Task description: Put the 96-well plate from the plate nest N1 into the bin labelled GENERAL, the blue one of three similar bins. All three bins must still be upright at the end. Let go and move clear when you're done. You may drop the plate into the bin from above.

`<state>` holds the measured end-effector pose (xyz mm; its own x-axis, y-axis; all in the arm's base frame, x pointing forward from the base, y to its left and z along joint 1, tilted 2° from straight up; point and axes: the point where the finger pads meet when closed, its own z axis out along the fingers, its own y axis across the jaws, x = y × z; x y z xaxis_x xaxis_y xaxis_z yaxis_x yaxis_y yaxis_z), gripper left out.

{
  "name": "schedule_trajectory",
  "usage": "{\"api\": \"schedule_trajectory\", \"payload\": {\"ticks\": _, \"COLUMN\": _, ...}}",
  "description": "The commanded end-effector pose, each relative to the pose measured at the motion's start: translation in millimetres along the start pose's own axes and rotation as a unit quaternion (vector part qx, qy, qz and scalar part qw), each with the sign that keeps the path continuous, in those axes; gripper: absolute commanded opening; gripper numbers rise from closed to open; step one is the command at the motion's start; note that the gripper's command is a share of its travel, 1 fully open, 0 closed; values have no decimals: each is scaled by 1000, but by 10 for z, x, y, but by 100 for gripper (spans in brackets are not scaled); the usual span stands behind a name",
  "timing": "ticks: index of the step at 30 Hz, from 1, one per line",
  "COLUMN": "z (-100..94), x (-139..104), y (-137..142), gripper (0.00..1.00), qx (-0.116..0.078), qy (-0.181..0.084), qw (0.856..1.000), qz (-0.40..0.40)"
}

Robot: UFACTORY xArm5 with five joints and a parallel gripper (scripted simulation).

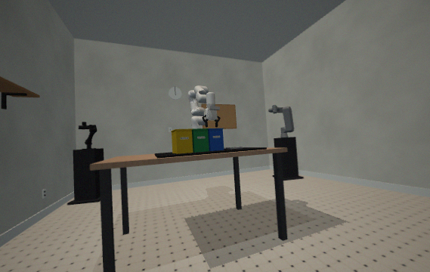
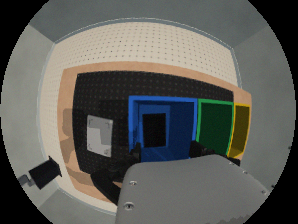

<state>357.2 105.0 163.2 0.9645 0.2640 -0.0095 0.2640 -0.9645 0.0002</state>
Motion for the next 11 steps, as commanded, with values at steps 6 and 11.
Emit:
{"api": "schedule_trajectory", "payload": {"ticks": 6, "z": -40, "x": 11, "y": 1, "gripper": 100, "qx": 0, "qy": 2, "qw": 1000, "qz": 0}}
{"api": "schedule_trajectory", "payload": {"ticks": 11, "z": -173, "x": 11, "y": 4, "gripper": 100, "qx": 0, "qy": 2, "qw": 1000, "qz": 0}}
